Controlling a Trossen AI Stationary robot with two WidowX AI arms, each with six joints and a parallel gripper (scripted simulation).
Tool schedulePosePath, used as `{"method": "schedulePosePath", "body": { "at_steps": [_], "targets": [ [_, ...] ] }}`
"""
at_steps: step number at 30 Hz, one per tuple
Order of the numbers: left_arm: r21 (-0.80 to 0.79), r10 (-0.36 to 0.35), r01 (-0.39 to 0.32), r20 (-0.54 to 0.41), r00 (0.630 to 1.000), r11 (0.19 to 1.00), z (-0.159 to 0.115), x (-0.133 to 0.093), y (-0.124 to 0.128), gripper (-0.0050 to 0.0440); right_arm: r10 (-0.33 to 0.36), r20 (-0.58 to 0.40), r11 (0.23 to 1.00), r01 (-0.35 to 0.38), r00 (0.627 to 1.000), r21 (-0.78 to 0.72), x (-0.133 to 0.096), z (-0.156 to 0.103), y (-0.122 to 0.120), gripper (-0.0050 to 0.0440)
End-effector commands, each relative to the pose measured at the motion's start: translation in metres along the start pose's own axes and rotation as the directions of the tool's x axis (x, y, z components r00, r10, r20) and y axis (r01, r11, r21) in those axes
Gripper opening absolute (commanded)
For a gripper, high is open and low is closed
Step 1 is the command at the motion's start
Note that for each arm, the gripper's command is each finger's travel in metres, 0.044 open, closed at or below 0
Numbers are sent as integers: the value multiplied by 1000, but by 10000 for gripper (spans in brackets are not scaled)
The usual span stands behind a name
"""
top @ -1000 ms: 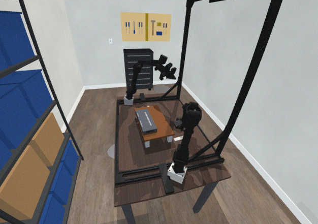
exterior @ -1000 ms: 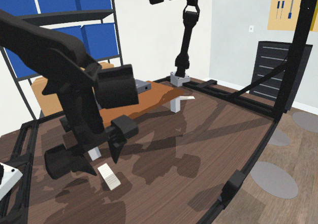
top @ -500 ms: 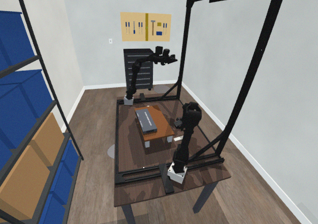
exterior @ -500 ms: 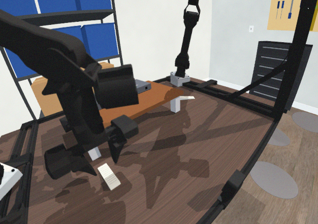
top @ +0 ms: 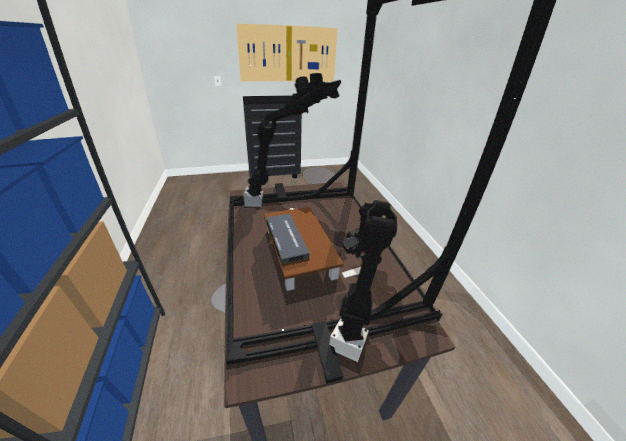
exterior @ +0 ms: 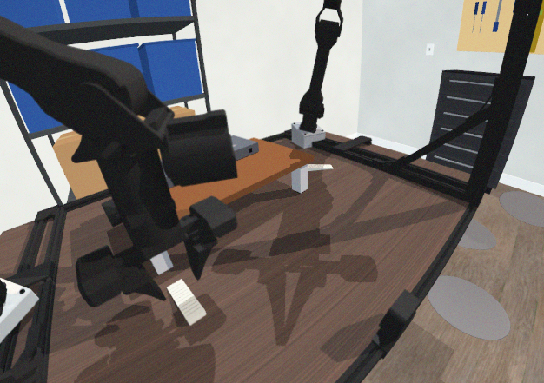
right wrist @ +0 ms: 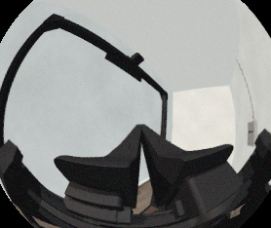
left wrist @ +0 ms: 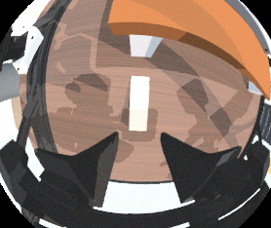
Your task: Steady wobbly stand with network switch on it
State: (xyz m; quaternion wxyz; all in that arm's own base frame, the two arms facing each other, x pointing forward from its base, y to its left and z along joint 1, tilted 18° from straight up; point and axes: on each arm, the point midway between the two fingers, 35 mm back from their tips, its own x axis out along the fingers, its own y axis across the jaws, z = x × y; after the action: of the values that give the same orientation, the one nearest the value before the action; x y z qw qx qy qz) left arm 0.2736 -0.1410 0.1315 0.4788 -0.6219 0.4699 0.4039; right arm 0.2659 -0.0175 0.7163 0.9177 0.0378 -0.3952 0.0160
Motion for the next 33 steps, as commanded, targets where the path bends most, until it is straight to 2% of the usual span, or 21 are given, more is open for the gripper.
{"method": "schedulePosePath", "body": {
  "at_steps": [1, 6, 11, 17, 19, 22, 28, 33],
  "targets": [
    [0, 0, 0, 0, 1000, 1000, 0, 0, 0, 242, 1, 27, 1000, -1, 1000, -7, -1, 7, 1, 0],
    [0, 0, 0, 0, 1000, 1000, 0, 0, 0, 242, 20, 241, 998, -6, 970, -60, -12, 70, 9, 0],
    [0, 0, 0, 0, 1000, 1000, 0, 0, 0, 242, 41, 443, 994, 7, 896, -106, -33, 131, 18, 0],
    [0, 0, 0, 0, 1000, 1000, 0, 0, 0, 242, 41, 443, 994, 7, 896, -106, -33, 131, 18, 0],
    [0, 0, 0, 0, 1000, 1000, 0, 0, 0, 242, 49, 502, 993, 10, 864, -114, -47, 151, 22, 0],
    [0, 0, 0, 0, 1000, 1000, 0, 0, 0, 242, 60, 603, 991, 28, 795, -134, -64, 182, 26, 0],
    [0, 0, 0, 0, 1000, 1000, 0, 0, 0, 242, 79, 777, 984, 73, 625, -159, -106, 237, 35, 0],
    [0, 0, 0, 0, 1000, 1000, 0, 0, 0, 242, 79, 777, 984, 73, 625, -159, -106, 237, 35, 0]
  ]
}}
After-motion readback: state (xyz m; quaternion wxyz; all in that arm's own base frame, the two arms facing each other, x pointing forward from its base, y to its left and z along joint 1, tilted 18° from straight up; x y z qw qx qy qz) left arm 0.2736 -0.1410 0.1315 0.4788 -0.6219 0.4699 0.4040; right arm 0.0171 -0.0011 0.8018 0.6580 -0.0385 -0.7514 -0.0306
